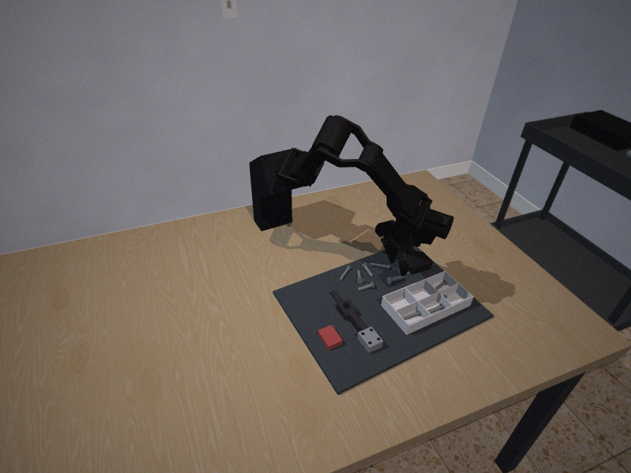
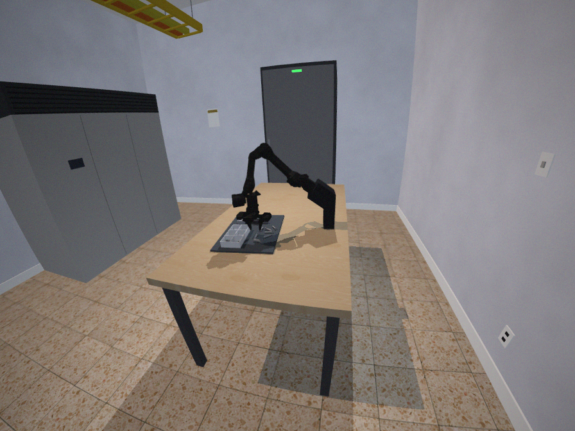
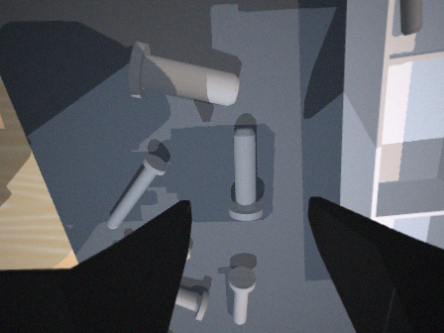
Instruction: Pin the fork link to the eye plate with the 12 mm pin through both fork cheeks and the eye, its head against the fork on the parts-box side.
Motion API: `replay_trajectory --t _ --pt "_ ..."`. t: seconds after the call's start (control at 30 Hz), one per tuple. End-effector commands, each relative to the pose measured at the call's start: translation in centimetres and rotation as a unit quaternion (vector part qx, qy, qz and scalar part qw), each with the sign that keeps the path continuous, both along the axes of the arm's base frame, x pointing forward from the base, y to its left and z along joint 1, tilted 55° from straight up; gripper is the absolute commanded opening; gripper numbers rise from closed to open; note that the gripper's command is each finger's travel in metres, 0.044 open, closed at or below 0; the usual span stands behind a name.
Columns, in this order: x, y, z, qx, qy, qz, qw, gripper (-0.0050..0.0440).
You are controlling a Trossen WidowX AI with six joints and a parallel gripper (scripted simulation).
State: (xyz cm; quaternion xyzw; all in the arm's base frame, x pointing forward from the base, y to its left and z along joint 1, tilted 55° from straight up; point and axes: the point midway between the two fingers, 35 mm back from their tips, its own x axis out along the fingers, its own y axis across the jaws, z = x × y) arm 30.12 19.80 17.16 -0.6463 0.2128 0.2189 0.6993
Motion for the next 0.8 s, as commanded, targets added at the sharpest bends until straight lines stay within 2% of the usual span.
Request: replay_trajectory --t 0.0,0.03,0.77 --pt "-0.01 0.12 0.59 0.000 -0.008 0.002 1.000 0.0250" --pt "0.00 0.11 0.59 0.000 -0.008 0.001 1.000 0.0150" --pt "0.00 0.11 0.59 0.001 -0.007 0.001 1.000 0.0150"
